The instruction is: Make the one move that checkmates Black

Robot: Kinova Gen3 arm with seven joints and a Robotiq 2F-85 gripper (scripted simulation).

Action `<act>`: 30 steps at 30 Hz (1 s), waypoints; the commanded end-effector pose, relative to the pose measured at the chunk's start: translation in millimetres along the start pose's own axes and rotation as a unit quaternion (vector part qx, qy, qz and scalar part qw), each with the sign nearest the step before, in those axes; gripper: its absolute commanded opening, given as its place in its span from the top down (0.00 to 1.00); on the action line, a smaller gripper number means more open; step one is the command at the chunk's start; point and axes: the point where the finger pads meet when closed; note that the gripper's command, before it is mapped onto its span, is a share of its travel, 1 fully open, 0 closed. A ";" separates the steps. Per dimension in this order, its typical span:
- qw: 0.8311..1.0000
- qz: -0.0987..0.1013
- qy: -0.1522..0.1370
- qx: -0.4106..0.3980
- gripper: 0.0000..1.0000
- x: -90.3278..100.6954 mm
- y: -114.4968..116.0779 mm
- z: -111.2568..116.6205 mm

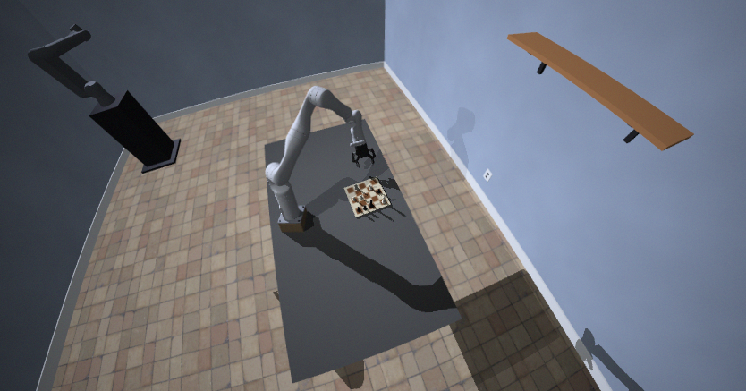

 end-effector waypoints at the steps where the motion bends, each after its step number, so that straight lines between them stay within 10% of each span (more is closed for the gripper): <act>1: 0.999 0.000 0.001 0.032 0.00 -0.5 8.9 -7.8; 30: 0.995 0.002 0.003 0.097 0.00 -0.9 20.2 -17.7</act>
Point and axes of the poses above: the point where the finger pads meet when closed, its own x axis back along the fingers, its own y axis across the jaws, z = x × y, and after that the axes turned 11 degrees about x, right-handed
